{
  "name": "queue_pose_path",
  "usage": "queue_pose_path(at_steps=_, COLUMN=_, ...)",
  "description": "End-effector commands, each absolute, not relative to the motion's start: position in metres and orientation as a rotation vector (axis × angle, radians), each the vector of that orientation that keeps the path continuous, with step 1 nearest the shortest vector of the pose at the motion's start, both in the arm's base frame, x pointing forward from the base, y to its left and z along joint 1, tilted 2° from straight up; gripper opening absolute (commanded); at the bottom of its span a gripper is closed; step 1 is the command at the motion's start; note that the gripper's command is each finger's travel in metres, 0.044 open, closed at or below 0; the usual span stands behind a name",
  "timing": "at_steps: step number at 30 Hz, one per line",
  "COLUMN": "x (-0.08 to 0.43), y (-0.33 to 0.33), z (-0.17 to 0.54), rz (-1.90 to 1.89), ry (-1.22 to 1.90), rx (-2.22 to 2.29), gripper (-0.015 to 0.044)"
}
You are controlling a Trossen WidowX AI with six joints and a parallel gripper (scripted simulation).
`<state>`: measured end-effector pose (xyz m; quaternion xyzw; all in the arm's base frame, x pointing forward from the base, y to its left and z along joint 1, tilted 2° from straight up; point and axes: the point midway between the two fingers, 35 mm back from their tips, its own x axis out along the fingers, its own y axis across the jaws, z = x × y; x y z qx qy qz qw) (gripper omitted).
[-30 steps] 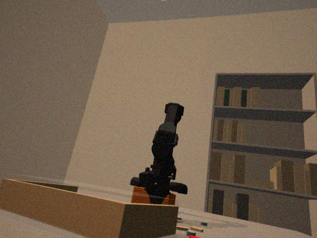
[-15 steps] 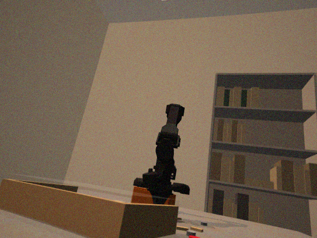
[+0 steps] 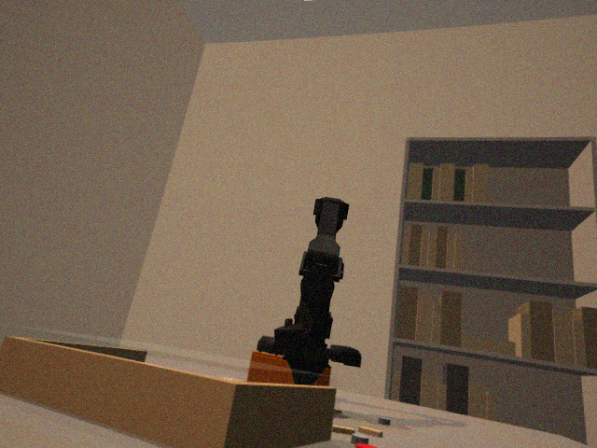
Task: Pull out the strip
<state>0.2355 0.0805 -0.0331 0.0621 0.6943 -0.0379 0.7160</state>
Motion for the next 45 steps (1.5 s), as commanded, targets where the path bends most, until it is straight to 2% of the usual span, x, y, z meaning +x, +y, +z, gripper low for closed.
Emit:
queue_pose_path(at_steps=1, x=0.218, y=0.080, z=-0.039, rz=-0.088, ry=1.573, rx=0.128, gripper=0.0000)
queue_pose_path(at_steps=45, x=0.205, y=0.082, z=-0.039, rz=-0.088, ry=1.574, rx=0.129, gripper=0.0000)
